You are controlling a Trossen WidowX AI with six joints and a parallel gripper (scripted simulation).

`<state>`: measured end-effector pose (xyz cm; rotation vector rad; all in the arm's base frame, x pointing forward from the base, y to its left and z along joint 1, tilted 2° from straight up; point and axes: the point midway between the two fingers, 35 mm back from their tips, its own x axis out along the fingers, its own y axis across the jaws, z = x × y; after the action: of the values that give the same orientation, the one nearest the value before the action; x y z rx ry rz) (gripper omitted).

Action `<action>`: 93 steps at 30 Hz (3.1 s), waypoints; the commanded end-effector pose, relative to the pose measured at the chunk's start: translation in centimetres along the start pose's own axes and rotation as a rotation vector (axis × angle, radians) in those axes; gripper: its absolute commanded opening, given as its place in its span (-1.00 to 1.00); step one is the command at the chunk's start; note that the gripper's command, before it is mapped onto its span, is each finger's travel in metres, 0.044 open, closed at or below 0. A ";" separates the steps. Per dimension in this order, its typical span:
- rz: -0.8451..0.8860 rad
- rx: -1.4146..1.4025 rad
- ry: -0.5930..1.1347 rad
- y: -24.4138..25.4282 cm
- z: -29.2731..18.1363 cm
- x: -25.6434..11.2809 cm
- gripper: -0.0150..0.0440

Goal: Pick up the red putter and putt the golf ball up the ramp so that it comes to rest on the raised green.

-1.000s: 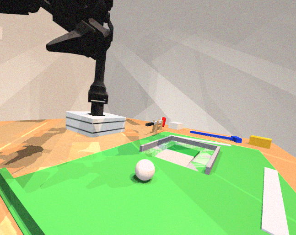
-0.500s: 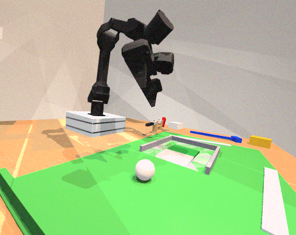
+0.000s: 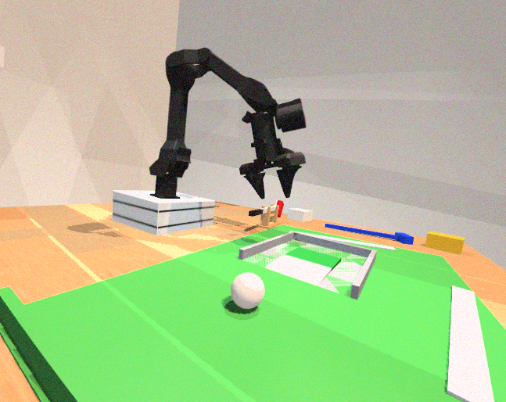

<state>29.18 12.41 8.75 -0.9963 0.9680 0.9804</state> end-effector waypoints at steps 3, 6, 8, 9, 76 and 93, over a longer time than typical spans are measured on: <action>0.247 -0.399 -0.078 9.9 2.8 1.1 1.00; 0.271 -0.441 -0.087 10.9 3.1 1.1 1.00; 0.271 -0.441 -0.088 10.7 3.4 1.2 1.00; 0.271 -0.441 -0.088 10.7 3.4 1.2 1.00; 0.262 -0.438 -0.089 11.6 2.2 7.9 0.82; 0.262 -0.438 -0.089 11.6 2.2 7.9 -0.43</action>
<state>20.55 18.75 -0.62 -1.1902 0.8411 1.4894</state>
